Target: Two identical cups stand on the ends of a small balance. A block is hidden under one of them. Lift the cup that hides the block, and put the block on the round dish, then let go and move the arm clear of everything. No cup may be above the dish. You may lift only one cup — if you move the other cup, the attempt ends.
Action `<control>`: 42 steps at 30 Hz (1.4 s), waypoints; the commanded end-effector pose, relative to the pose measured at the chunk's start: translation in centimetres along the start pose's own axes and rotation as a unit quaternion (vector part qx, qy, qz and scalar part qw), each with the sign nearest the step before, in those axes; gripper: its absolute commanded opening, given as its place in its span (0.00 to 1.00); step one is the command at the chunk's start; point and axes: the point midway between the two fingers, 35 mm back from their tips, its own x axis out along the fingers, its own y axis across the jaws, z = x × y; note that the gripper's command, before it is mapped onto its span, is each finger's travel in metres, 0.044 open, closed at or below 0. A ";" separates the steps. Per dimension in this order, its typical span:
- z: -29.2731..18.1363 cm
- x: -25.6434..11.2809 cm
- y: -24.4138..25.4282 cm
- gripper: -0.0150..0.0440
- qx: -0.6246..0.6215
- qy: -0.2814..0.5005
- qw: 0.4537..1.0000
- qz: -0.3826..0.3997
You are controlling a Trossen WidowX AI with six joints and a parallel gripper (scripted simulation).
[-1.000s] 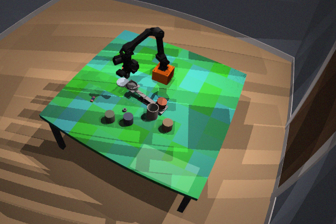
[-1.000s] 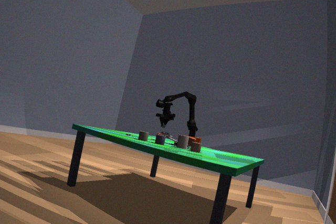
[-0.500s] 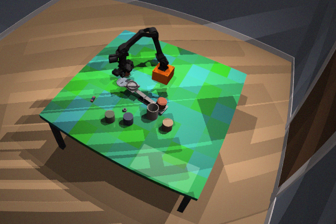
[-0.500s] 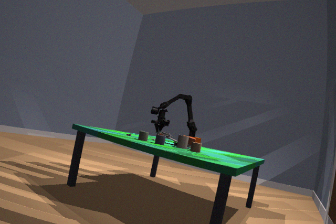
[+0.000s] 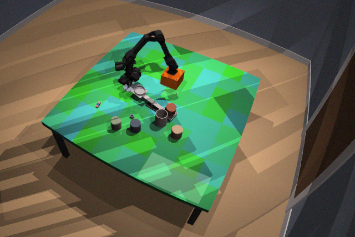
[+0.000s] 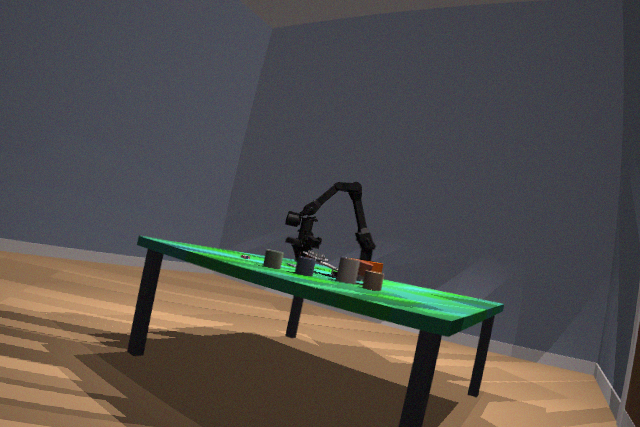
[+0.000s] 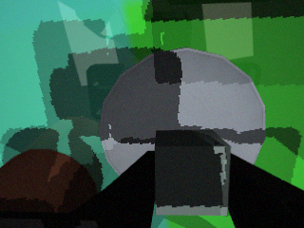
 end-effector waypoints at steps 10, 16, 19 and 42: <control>0.1 1.9 0.0 0.25 -0.003 -0.003 1.000 -0.001; 0.0 1.5 0.0 0.48 0.000 0.000 1.000 0.001; 0.0 1.5 0.0 0.61 0.000 0.000 1.000 0.001; 0.1 -7.6 0.0 1.00 0.001 0.002 1.000 -0.002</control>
